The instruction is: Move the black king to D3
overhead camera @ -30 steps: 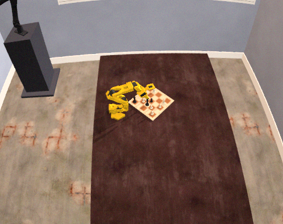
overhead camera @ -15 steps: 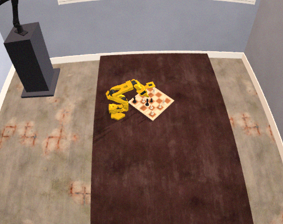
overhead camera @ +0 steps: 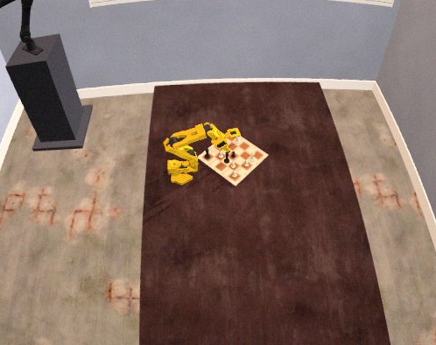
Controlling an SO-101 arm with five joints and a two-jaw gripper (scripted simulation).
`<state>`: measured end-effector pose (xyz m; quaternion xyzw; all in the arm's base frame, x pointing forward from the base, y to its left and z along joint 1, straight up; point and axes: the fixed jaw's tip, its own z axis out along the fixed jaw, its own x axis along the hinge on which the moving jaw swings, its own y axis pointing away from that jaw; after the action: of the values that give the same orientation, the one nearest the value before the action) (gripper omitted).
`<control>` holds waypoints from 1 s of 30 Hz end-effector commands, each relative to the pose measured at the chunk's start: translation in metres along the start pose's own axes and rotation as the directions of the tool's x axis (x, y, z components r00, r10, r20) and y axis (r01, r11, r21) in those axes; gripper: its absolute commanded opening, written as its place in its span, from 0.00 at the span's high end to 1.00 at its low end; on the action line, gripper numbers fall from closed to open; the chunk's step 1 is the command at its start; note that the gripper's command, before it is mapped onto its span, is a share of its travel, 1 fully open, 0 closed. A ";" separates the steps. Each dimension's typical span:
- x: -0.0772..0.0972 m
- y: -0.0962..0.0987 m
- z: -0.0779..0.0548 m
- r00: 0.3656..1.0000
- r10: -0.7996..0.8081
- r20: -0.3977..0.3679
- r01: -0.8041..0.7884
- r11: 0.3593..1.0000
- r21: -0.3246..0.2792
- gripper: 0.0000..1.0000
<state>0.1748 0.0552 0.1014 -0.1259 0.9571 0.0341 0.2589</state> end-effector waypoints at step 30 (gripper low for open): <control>0.072 -0.182 -0.045 0.554 0.833 0.017 -0.748 0.489 0.449 0.61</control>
<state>0.1441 -0.1340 0.1036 0.3694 0.9162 -0.0615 0.1426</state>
